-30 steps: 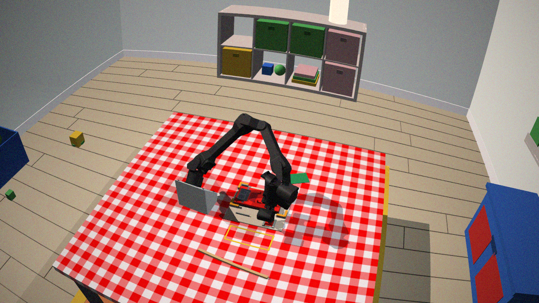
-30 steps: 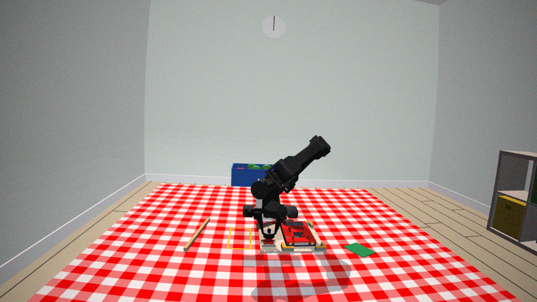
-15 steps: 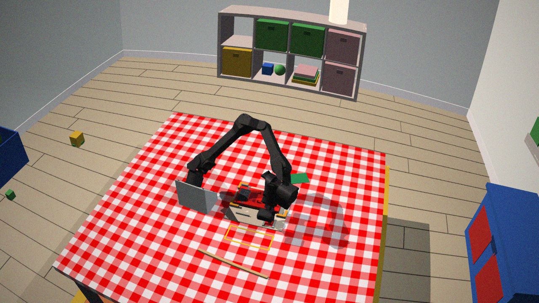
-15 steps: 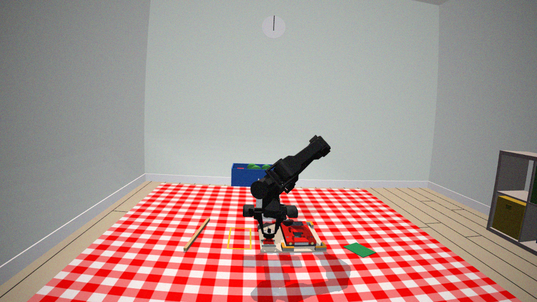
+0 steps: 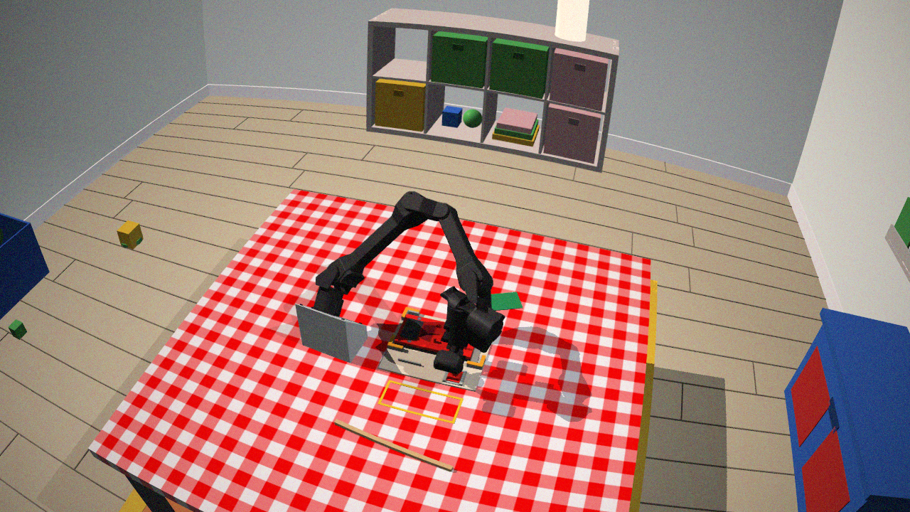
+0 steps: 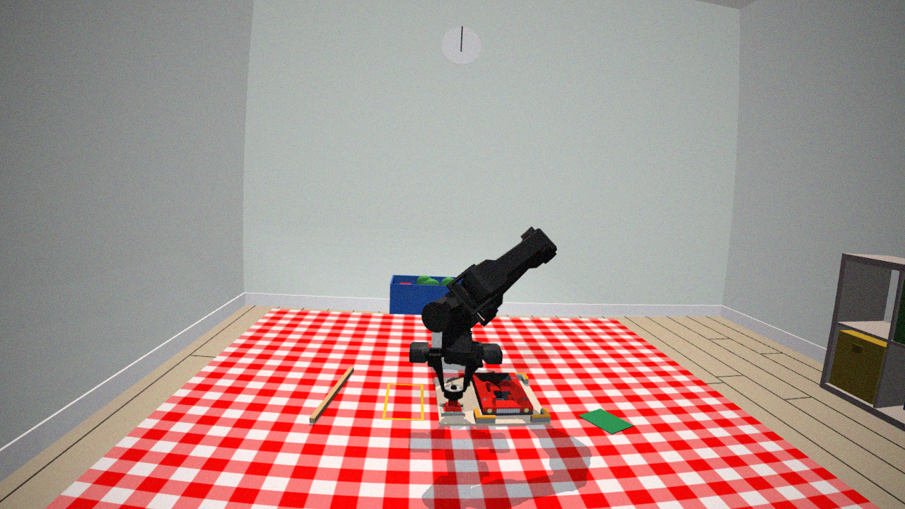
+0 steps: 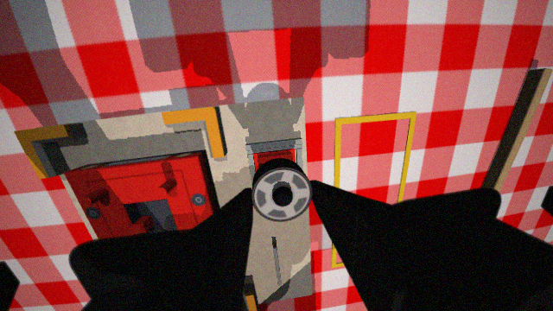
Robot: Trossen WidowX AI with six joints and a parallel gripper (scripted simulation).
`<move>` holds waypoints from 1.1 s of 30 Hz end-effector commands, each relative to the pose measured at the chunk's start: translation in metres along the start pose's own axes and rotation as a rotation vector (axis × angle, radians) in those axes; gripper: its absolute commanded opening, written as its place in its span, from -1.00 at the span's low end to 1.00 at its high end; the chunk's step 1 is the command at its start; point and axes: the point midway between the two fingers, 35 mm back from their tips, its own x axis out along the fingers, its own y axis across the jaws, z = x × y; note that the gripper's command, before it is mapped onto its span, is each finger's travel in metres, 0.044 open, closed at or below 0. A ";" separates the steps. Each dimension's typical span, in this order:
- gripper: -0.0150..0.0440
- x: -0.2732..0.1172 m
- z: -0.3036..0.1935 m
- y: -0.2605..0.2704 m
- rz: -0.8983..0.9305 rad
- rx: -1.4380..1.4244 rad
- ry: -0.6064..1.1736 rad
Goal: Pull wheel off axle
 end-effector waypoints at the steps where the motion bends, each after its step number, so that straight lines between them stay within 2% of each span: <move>1: -0.49 -0.004 0.000 -0.001 -0.003 0.000 -0.003; 33: -0.49 -0.014 0.000 -0.001 -0.003 0.001 -0.005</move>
